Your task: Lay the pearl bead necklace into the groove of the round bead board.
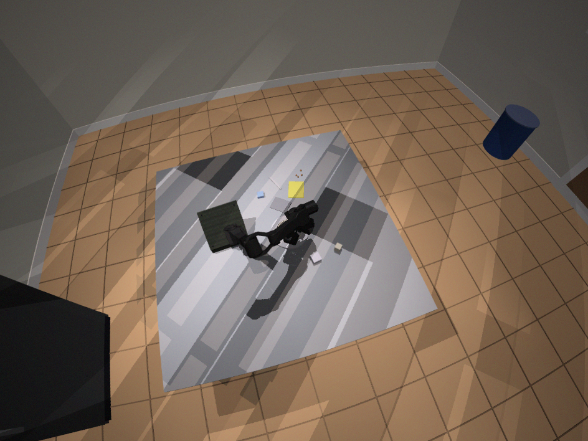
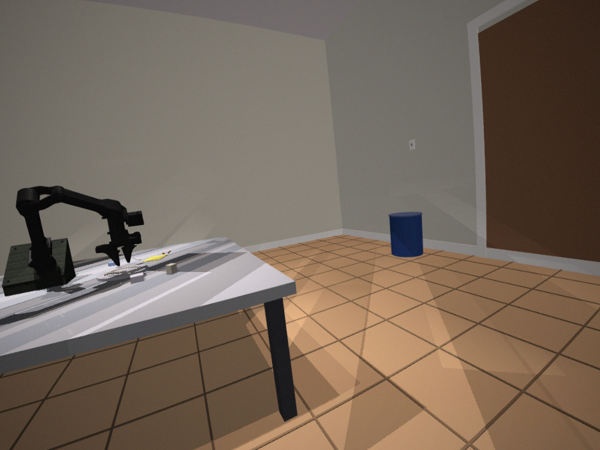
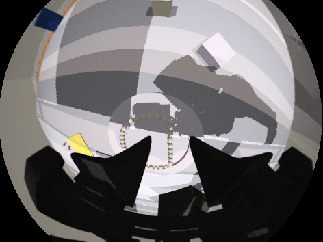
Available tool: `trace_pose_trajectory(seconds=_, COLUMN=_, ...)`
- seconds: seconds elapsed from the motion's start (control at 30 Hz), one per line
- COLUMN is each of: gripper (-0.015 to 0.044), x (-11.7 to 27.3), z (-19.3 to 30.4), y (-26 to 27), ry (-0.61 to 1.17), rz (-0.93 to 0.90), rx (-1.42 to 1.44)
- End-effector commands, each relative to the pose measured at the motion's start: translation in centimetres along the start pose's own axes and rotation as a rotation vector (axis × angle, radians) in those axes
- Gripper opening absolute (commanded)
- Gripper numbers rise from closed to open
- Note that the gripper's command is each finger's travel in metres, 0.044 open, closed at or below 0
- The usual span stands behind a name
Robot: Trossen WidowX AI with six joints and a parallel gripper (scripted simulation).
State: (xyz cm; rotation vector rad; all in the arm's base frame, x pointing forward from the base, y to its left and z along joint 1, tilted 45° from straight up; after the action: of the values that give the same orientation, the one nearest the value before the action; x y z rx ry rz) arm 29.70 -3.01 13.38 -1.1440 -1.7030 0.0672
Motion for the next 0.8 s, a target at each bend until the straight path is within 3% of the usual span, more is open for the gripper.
trace_pose_trajectory(seconds=0.0, gripper=0.0120, x=-0.1, z=-0.1, y=-0.1, ry=-0.005, rz=-0.004, rx=-0.020)
trace_pose_trajectory(seconds=0.77, gripper=0.0120, x=-3.1, z=-0.1, y=-0.1, ry=-0.005, rz=-0.003, rx=-0.020)
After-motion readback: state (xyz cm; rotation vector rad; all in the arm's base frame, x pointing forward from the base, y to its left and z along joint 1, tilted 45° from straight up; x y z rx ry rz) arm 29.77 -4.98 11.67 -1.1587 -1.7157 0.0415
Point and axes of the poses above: the point midway between the two fingers, 35 mm back from their tips, its own x axis back along the fingers, its own y axis across the jaws, z = x × y, the point moved 7 cm from there along x, back along the fingers, and after that the axes turned 1 degree about -x, right-handed, at the moved point
